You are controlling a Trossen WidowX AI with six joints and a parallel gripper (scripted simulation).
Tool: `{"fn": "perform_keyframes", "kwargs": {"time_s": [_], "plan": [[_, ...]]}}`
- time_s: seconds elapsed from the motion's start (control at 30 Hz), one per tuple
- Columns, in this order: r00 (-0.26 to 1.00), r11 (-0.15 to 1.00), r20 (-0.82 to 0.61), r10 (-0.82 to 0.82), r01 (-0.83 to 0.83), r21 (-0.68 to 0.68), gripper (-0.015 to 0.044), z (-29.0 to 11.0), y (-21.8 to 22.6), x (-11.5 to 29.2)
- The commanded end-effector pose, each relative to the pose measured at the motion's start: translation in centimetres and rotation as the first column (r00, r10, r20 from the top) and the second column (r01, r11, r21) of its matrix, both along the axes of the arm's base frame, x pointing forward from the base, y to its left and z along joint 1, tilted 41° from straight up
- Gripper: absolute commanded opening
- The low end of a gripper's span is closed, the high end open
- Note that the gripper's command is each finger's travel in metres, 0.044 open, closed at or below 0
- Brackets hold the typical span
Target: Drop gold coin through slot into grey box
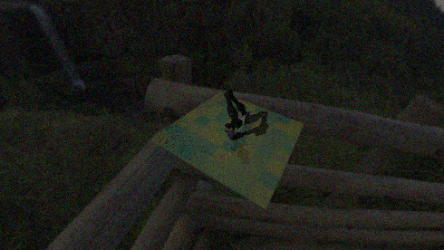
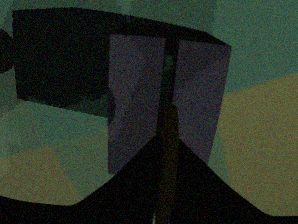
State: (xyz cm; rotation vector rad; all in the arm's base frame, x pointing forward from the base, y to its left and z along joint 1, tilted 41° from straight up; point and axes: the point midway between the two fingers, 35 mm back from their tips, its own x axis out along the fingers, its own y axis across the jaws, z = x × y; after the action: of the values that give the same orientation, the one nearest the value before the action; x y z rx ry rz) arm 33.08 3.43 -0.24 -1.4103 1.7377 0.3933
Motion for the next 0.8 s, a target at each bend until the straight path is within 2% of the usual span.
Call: {"fn": "perform_keyframes", "kwargs": {"time_s": [0.0,0.77], "plan": [[1.0,1.0,0.001,-0.001,0.001,0.0,0.0,0.03,-0.03,0.01],[1.0,1.0,0.001,-0.001,0.001,0.0,0.0,-0.62,-0.75,-0.03]]}}
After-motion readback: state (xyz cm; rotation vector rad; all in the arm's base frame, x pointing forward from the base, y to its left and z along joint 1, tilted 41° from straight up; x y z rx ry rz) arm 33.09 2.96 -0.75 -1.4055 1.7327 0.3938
